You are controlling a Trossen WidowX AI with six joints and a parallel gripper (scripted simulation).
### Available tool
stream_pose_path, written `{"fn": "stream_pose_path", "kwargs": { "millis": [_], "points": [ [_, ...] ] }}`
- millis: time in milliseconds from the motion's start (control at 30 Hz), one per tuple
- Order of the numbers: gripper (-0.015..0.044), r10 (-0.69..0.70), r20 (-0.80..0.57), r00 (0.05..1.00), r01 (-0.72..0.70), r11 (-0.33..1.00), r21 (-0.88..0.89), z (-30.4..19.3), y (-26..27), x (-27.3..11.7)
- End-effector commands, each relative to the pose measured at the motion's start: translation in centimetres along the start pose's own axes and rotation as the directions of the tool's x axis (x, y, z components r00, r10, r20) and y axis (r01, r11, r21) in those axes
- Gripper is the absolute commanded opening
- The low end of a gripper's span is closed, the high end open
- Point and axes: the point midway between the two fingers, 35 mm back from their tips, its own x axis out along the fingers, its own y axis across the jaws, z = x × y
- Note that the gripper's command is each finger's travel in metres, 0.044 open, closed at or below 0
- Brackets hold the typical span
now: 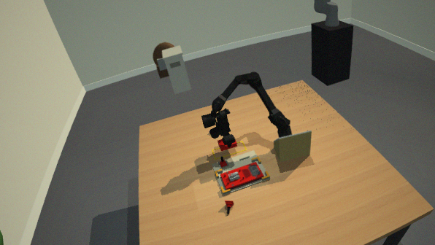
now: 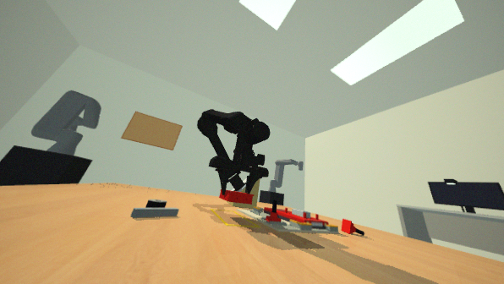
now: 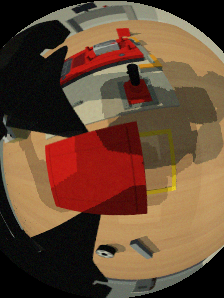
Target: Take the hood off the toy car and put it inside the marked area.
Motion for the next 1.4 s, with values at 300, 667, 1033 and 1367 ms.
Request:
{"fn": "stream_pose_path", "kwargs": {
  "millis": [300,667,1033,1367],
  "points": [
    [0.0000,-0.005,0.000,1.000,0.005,1.000,-0.004,-0.1,-0.1,1.0],
    [0.0000,-0.007,0.000,1.000,0.007,1.000,-0.004,-0.2,-0.1,1.8],
    [0.0000,-0.008,0.000,1.000,0.008,1.000,-0.004,-0.2,-0.1,2.3],
    [0.0000,-0.008,0.000,1.000,0.008,1.000,-0.004,-0.2,-0.1,2.8]
  ]
}}
